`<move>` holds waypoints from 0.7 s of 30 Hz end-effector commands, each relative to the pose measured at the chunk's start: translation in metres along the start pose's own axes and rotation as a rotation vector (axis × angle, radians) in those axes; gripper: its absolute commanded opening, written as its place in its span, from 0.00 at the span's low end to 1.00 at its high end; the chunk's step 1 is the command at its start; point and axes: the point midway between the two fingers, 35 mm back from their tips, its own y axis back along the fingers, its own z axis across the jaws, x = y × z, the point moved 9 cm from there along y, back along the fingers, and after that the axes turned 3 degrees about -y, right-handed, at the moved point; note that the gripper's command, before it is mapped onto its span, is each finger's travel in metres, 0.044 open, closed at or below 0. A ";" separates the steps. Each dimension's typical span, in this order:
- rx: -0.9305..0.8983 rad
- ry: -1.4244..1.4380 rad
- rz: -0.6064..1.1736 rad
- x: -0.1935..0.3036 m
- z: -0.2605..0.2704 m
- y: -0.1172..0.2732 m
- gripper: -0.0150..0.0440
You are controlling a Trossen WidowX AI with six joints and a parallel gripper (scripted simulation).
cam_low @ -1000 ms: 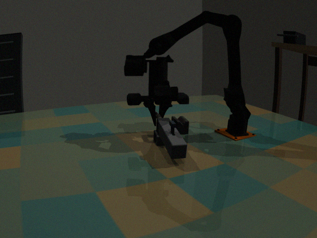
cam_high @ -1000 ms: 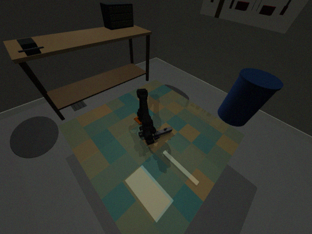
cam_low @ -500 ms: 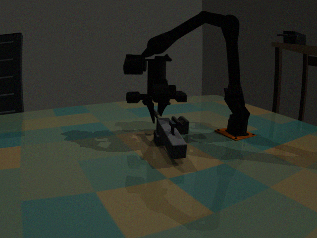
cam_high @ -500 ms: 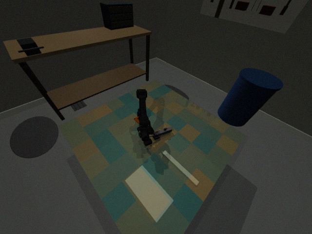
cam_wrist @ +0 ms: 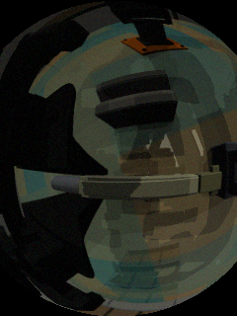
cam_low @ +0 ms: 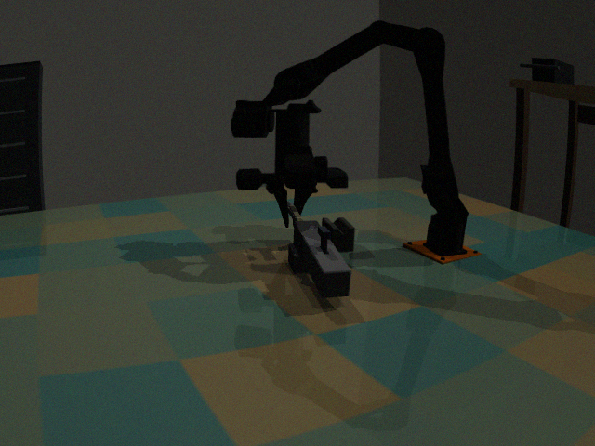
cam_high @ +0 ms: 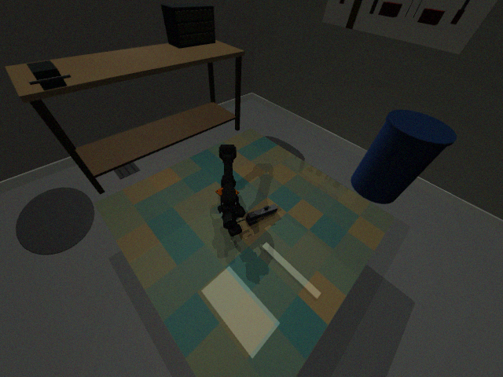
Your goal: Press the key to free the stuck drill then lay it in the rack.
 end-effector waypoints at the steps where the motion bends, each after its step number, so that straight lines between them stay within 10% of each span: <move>1: 0.003 0.007 0.002 0.000 0.000 0.003 0.25; 21: 0.003 0.007 0.002 -0.002 0.004 0.009 0.25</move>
